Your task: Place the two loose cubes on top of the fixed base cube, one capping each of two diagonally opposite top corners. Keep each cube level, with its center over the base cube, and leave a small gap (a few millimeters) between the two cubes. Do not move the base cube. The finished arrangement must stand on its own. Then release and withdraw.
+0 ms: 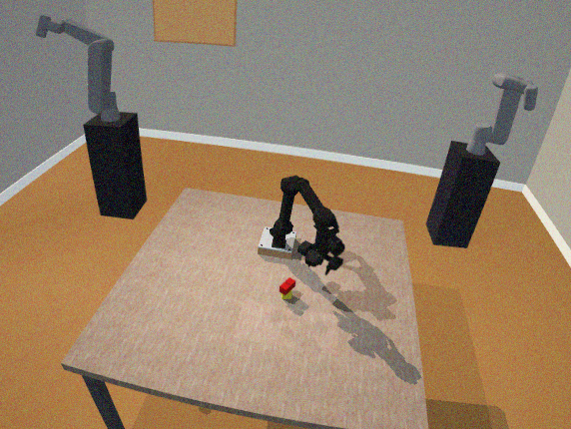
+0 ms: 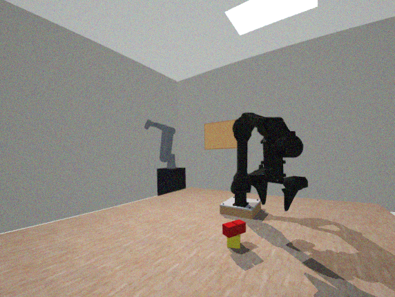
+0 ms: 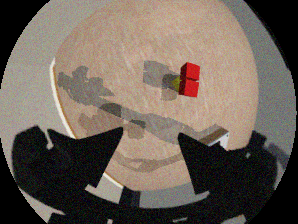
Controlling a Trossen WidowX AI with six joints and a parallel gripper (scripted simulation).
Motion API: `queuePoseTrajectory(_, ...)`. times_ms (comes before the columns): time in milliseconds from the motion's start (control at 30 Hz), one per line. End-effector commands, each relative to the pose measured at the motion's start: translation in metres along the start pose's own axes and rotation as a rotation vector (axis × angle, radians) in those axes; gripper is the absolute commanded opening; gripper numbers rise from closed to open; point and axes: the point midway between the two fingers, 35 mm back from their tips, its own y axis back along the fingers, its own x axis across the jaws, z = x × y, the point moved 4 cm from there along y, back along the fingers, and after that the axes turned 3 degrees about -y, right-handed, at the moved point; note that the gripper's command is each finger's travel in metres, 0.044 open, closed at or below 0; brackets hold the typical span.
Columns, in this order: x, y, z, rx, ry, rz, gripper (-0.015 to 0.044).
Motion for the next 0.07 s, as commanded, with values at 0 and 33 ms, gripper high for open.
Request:
queuePoseTrajectory(0, 0.0001, -0.0001, 0.0001, -0.001, -0.007, -0.003, 0.04)
queuePoseTrajectory(33, 0.0001, -0.0001, 0.0001, -0.001, -0.007, -0.003, 0.04)
